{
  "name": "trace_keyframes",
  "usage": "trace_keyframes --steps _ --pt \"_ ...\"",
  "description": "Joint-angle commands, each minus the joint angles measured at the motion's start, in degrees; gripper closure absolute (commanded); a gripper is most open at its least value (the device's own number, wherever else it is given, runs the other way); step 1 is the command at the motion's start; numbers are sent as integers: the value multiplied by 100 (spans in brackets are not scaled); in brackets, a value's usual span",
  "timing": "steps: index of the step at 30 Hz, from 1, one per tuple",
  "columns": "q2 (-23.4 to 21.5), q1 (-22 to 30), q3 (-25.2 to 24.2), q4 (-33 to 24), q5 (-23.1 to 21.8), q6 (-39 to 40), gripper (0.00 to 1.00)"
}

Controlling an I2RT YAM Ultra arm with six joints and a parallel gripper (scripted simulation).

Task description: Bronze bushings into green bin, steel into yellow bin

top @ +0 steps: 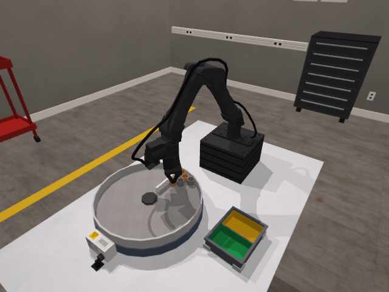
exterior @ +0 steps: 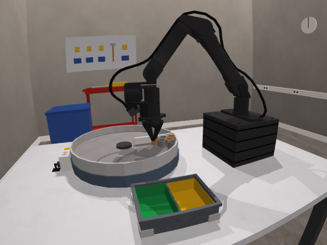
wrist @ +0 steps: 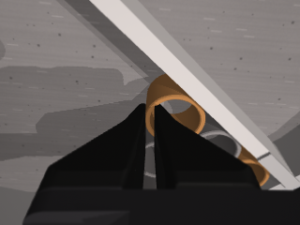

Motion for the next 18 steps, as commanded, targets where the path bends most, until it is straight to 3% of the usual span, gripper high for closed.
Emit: trace_keyframes --steps 1,10,18 --pt "-128 16 156 12 68 30 100" --pt "-252 15 181 -180 68 29 100" --pt "-707 11 388 -829 67 26 100"
